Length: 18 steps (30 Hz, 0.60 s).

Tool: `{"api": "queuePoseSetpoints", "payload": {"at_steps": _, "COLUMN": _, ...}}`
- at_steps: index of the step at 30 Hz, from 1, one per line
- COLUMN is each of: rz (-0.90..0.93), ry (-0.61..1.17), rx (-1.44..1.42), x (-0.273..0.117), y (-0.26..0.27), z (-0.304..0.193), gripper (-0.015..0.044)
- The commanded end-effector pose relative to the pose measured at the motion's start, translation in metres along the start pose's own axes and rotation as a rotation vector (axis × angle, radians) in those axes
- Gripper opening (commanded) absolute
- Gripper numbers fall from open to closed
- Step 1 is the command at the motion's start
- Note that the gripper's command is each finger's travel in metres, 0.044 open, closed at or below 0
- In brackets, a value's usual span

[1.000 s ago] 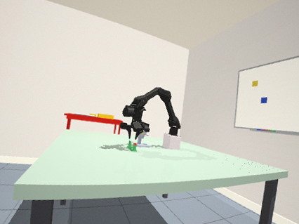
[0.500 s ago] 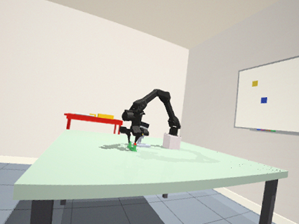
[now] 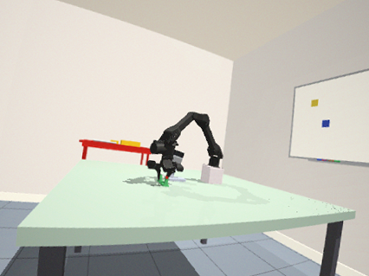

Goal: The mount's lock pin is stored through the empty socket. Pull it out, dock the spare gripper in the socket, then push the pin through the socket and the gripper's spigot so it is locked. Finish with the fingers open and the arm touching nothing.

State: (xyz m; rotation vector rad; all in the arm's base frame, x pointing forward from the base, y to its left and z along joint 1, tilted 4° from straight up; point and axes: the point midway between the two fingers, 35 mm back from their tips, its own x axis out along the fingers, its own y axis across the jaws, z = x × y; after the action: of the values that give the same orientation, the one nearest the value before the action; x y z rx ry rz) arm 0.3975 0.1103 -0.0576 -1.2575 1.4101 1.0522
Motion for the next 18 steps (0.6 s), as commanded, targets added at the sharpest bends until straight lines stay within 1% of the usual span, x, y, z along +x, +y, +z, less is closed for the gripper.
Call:
{"api": "queuePoseSetpoints", "payload": {"at_steps": 1, "rz": 0.002, "ry": -0.003, "rx": 0.005, "x": 0.0016, "y": 0.0014, "z": 0.0003, "gripper": 0.0154}}
{"api": "queuePoseSetpoints", "payload": {"at_steps": 6, "rz": 0.002, "ry": -0.003, "rx": 0.005, "x": 0.0016, "y": 0.0014, "z": 0.0003, "gripper": 0.0022}}
{"api": "queuePoseSetpoints", "payload": {"at_steps": 10, "rz": 0.002, "ry": -0.003, "rx": 0.005, "x": 0.0016, "y": 0.0014, "z": 0.0003, "gripper": 0.0000}}
{"api": "queuePoseSetpoints", "payload": {"at_steps": 18, "rz": 0.002, "ry": -0.003, "rx": 0.005, "x": -0.0024, "y": 0.0007, "z": -0.0006, "gripper": 0.0000}}
